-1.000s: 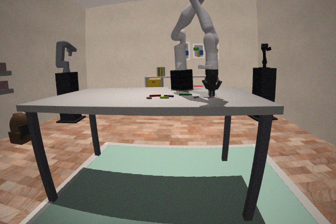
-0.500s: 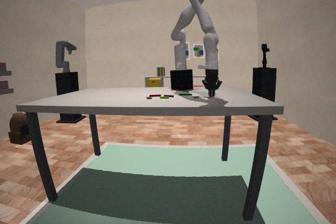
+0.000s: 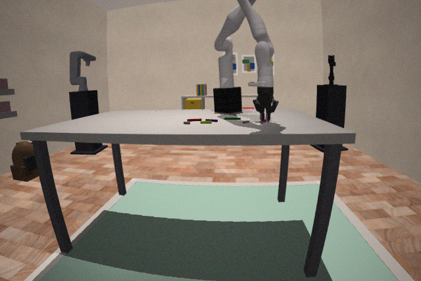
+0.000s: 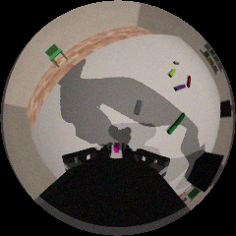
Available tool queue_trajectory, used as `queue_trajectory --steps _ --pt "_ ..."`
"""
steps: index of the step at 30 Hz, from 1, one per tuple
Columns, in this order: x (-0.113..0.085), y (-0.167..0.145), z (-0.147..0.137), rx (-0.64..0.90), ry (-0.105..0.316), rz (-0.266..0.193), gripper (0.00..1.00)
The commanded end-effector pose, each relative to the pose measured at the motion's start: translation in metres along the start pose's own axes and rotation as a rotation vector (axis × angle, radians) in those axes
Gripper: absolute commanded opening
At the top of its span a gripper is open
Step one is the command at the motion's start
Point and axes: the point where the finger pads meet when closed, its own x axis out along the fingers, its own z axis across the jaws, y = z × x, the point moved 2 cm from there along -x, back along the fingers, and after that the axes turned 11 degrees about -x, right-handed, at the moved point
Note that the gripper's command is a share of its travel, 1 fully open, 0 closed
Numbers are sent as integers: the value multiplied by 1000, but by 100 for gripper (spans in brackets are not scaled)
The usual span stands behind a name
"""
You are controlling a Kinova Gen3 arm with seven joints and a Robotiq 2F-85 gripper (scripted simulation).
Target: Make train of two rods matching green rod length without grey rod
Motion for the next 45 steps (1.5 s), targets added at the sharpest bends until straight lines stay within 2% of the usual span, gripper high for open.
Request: queue_trajectory --steps 1,11,15,22,24,29,37,38,45 --pt "-1 0 -1 0 2 1 24" --pt "-6 0 -1 0 2 1 24" --pt "-20 0 -1 0 2 1 24" --pt "-57 0 -1 0 2 1 24" --pt "-57 0 -1 0 2 1 24" --pt "-80 0 -1 0 2 1 24" --pt "-91 0 -1 0 2 1 24" --pt "-91 0 -1 0 2 1 100" --pt "-91 0 -1 0 2 1 100"
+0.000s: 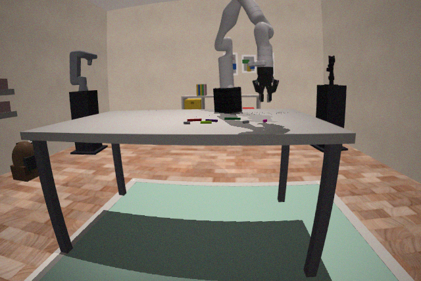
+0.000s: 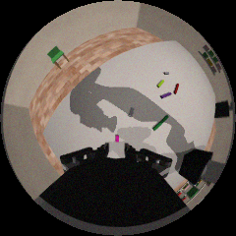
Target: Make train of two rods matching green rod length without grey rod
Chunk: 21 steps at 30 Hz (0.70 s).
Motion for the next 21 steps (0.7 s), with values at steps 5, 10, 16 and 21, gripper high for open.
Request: queue_trajectory --steps 5,10,16,21 --pt "-1 0 -1 0 2 1 100" --pt "-1 0 -1 0 2 1 100" --pt "-1 1 0 6 2 1 100" --pt "4 26 28 173 3 -8 100"
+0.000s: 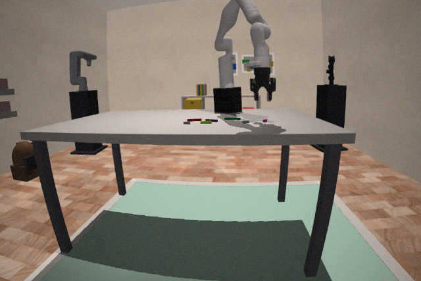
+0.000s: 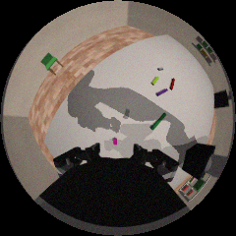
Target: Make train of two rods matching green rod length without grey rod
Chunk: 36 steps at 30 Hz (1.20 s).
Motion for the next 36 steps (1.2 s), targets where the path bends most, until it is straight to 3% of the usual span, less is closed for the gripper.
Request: queue_trajectory --steps 1,7,9,11,20,27,28,36 --pt "3 29 27 139 -4 -2 100" --pt "8 69 74 416 -2 -7 100" --pt "8 69 74 416 -2 -7 100" --pt "11 88 102 567 -1 -7 100" --pt "16 128 184 977 0 7 100" --pt "17 134 200 1052 0 12 100" --pt "17 134 200 1052 0 12 24" --pt "17 134 200 1052 0 12 24"
